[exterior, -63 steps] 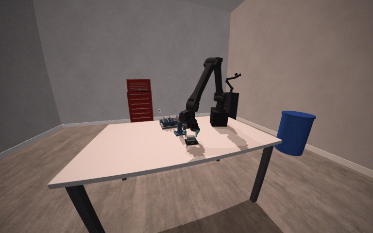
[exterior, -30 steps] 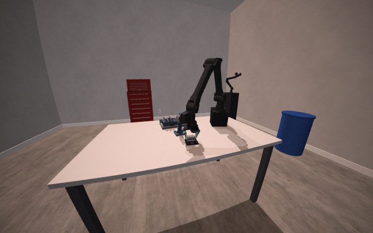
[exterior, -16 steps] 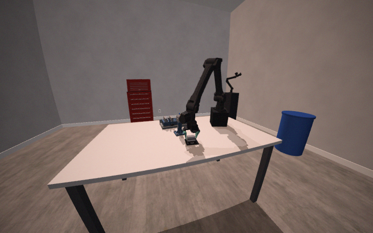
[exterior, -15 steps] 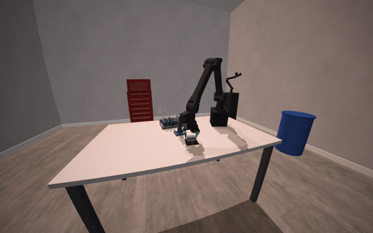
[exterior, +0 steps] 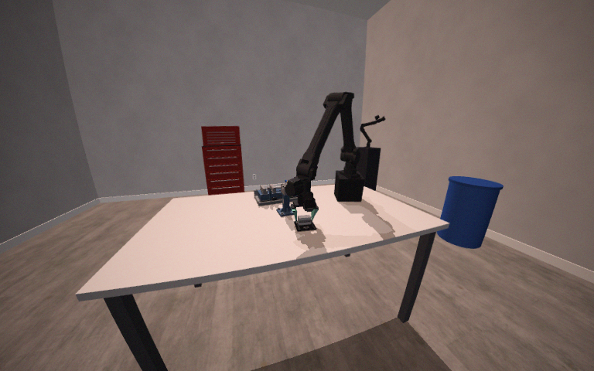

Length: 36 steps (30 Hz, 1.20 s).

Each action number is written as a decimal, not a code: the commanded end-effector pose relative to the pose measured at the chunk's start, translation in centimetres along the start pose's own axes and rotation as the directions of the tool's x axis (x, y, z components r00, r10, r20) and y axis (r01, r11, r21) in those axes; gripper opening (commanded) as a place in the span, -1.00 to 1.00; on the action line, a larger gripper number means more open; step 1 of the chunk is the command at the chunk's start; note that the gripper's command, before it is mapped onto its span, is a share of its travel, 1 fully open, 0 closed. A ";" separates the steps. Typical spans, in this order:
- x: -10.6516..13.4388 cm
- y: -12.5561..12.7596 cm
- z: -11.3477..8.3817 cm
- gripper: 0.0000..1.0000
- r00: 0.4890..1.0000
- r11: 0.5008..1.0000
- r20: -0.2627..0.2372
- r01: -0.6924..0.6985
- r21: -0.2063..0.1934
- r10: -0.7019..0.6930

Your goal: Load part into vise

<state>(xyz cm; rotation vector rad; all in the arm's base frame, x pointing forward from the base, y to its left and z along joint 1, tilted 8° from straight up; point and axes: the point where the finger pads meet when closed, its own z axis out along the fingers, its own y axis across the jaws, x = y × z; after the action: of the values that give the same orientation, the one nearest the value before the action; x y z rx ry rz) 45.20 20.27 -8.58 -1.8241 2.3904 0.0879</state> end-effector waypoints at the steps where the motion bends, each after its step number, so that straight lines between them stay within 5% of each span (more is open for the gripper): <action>1: -1.3 -0.5 -0.3 0.62 1.000 1.000 0.015 0.007 0.022 -0.007; 6: -1.3 -0.5 -0.3 0.62 1.000 1.000 0.015 0.007 0.022 -0.007; 7: -1.3 -0.5 -0.3 -1.00 1.000 1.000 0.015 0.007 0.022 -0.007; 36: -1.3 -0.5 -0.3 -1.00 1.000 1.000 0.015 0.008 0.021 -0.009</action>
<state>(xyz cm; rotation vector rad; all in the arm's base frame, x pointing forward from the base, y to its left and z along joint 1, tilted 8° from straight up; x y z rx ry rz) 45.20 20.28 -8.59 -1.8235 2.3906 0.0872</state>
